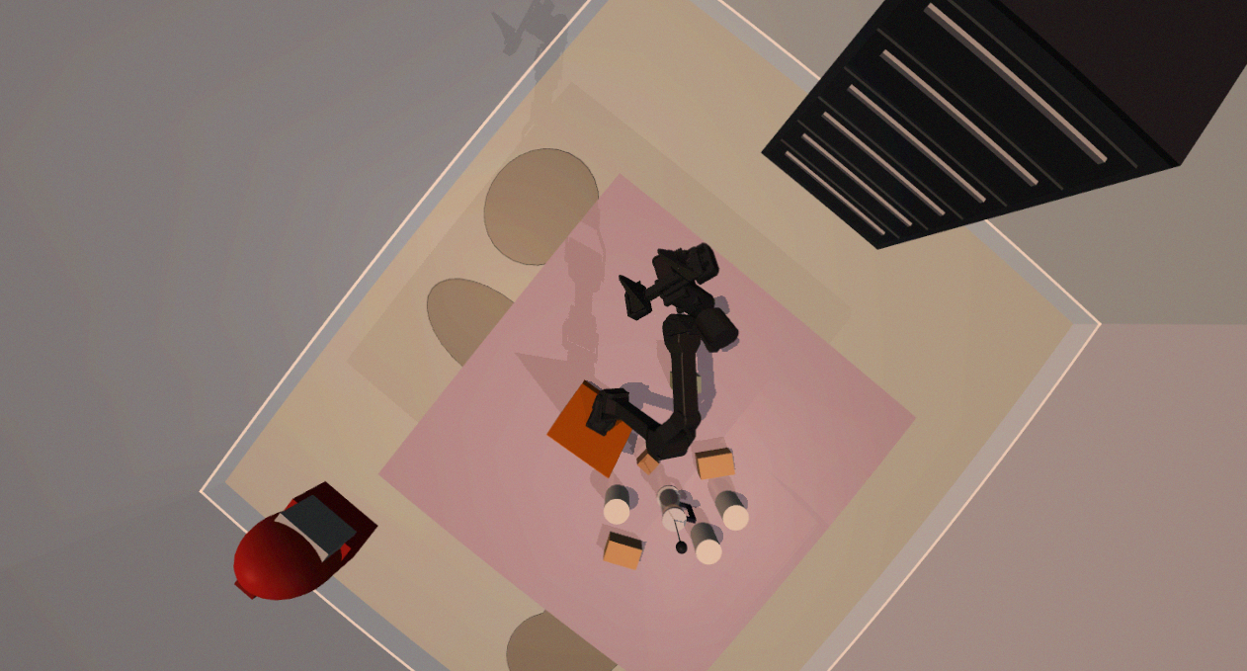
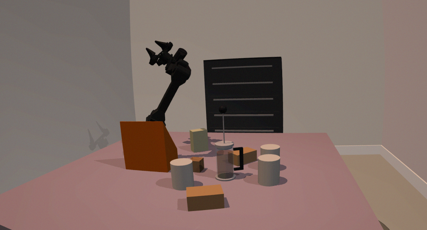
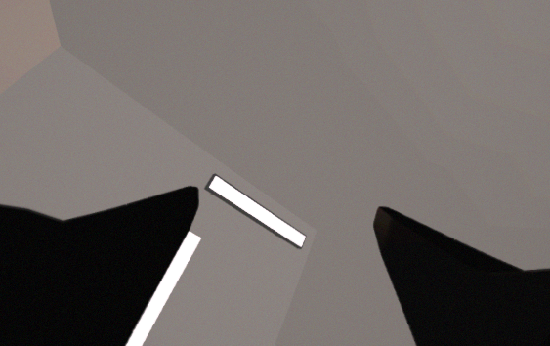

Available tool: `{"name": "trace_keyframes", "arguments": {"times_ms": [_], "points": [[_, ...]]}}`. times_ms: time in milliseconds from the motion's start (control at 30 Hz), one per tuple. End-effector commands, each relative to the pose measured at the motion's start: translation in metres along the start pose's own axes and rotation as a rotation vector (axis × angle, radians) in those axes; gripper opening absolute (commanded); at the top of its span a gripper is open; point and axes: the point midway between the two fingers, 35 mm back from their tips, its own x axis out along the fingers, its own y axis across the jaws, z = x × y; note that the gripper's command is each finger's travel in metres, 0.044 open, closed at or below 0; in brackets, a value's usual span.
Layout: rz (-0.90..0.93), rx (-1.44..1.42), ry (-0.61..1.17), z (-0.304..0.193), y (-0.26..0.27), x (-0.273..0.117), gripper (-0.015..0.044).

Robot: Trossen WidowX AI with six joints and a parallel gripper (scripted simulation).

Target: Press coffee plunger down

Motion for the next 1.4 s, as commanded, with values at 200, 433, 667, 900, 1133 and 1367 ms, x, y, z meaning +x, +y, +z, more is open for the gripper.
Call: {"name": "trace_keyframes", "arguments": {"times_ms": [200, 433, 667, 900, 1133, 1367], "points": [[0.025, -0.030, -0.159, 0.039, -0.001, -0.006, 0.0440], [0.049, -0.084, -0.323, 0.084, -0.004, -0.021, 0.0440], [0.033, -0.206, -0.588, 0.139, -0.005, -0.061, 0.0440], [-0.052, -0.380, -0.918, 0.192, -0.004, -0.133, 0.0440], [-0.168, -0.518, -1.254, 0.218, 0.004, -0.230, 0.0440], [-0.315, -0.607, -1.570, 0.203, 0.009, -0.326, 0.0440]]}}
